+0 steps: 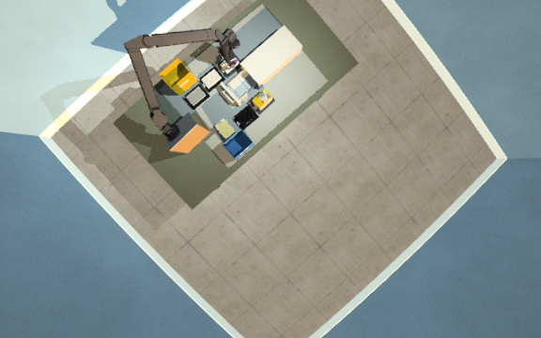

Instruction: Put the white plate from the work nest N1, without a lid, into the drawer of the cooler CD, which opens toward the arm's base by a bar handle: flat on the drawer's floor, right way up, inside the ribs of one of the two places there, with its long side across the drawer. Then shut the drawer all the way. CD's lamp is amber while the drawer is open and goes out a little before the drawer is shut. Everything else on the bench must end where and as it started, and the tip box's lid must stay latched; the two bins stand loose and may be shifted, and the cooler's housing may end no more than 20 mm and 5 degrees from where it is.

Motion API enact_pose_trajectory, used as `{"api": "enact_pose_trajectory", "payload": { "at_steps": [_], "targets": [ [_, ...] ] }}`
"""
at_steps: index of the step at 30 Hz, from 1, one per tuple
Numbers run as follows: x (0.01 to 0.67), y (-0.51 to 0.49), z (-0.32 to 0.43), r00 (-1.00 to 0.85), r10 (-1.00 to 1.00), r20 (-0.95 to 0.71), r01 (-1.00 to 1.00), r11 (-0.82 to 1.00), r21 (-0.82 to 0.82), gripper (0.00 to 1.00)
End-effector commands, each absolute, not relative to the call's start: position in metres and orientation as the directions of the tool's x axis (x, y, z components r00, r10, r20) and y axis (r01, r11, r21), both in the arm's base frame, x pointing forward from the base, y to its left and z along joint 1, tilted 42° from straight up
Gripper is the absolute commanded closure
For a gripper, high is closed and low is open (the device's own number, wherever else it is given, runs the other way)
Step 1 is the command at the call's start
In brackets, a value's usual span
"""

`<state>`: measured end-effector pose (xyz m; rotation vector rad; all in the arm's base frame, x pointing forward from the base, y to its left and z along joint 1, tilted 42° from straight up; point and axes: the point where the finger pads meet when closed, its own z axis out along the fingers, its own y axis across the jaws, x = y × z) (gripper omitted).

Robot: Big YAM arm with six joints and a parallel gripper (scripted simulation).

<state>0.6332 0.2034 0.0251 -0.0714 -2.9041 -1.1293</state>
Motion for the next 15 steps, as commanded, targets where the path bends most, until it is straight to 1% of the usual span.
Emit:
{"api": "enact_pose_trajectory", "payload": {
  "at_steps": [1, 15],
  "targets": [
    [0.638, 0.2, 0.033, -0.999, 0.043, 0.015, 0.041, 0.736, 0.676, 0.0],
    [0.634, 0.213, 0.009, -0.998, 0.041, 0.041, 0.058, 0.738, 0.672, 0.0]
  ]
}}
